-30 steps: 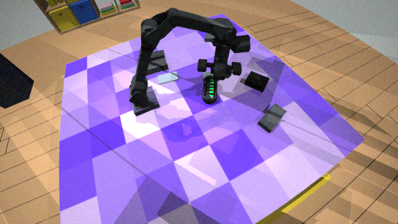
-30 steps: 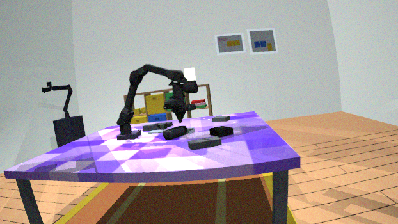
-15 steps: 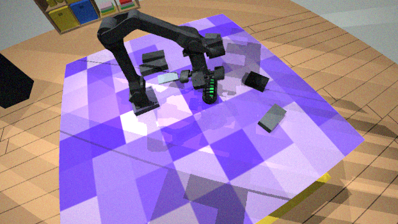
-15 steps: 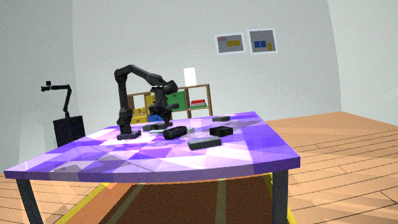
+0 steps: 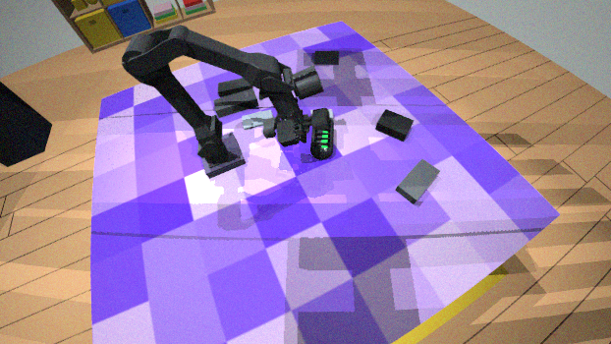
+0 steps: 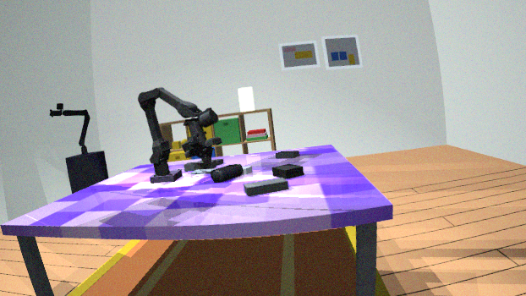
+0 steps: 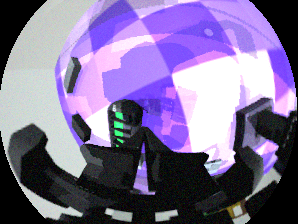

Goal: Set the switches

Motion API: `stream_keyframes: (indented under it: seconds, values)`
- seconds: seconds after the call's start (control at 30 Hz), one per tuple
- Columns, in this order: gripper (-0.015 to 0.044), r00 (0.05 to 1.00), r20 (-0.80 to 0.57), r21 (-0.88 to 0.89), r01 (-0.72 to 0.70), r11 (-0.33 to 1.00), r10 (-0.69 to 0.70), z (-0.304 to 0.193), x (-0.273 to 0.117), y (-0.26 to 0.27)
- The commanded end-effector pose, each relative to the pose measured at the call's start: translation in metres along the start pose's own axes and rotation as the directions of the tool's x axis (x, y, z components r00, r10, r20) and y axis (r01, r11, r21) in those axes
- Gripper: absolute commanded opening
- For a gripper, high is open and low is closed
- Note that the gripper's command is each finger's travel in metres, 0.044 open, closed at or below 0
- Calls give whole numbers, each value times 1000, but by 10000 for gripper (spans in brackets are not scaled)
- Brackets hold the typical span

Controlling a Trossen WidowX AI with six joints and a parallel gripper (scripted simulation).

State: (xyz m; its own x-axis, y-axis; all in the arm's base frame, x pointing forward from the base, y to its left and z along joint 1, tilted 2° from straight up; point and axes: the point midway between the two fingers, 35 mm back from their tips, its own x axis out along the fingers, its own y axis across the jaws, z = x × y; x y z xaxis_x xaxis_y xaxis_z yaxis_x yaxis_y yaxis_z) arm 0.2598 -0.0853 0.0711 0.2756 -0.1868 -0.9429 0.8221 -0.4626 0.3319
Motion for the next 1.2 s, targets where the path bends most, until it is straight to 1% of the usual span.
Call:
stream_keyframes:
  seconds: [0.0, 0.1, 0.33, 0.67, 0.9, 1.17]
  values:
    - [0, 1000, 3, -3, -7, 1000, 7, 1, -1, 0]
    - [0, 1000, 0, 0, -2, 1000, 2, 0, 0, 0]
    - [184, 997, 24, 0, 79, 997, -79, -23, -8, 24]
    - [440, 973, 100, -41, 215, 976, -210, -79, -16, 53]
    - [440, 948, 162, -5, 278, 961, -273, -108, -19, 67]
    - [440, 948, 163, -3, 279, 960, -275, -109, -15, 66]
